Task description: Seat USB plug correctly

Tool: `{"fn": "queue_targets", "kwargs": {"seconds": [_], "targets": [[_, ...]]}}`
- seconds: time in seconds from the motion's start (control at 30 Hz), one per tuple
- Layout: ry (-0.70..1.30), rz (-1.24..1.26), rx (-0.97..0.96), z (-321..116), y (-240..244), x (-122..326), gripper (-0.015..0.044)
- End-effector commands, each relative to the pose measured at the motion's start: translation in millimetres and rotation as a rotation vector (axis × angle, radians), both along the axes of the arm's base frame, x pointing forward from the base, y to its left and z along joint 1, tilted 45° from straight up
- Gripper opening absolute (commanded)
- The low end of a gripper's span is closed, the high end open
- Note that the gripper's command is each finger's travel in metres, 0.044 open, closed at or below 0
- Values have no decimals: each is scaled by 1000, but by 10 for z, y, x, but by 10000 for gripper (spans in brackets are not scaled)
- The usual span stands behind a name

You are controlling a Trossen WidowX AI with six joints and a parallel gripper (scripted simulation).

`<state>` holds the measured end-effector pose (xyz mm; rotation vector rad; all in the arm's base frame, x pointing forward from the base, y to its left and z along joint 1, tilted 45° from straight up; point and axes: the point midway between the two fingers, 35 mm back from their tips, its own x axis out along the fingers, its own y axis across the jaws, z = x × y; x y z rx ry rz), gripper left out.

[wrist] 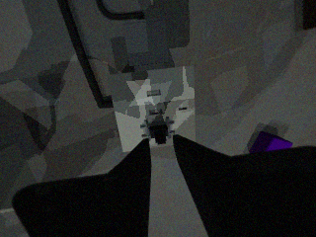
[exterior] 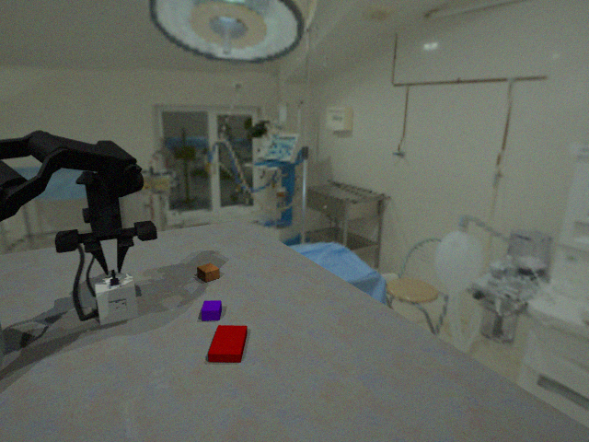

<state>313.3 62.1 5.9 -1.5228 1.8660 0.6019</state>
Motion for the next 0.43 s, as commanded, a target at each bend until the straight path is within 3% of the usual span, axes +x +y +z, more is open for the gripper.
{"fn": "queue_targets", "kwargs": {"seconds": [0.0, 0.4], "targets": [[0, 0, 0, 0, 0, 0, 95], [0, 0, 0, 79, 76, 14, 95]]}}
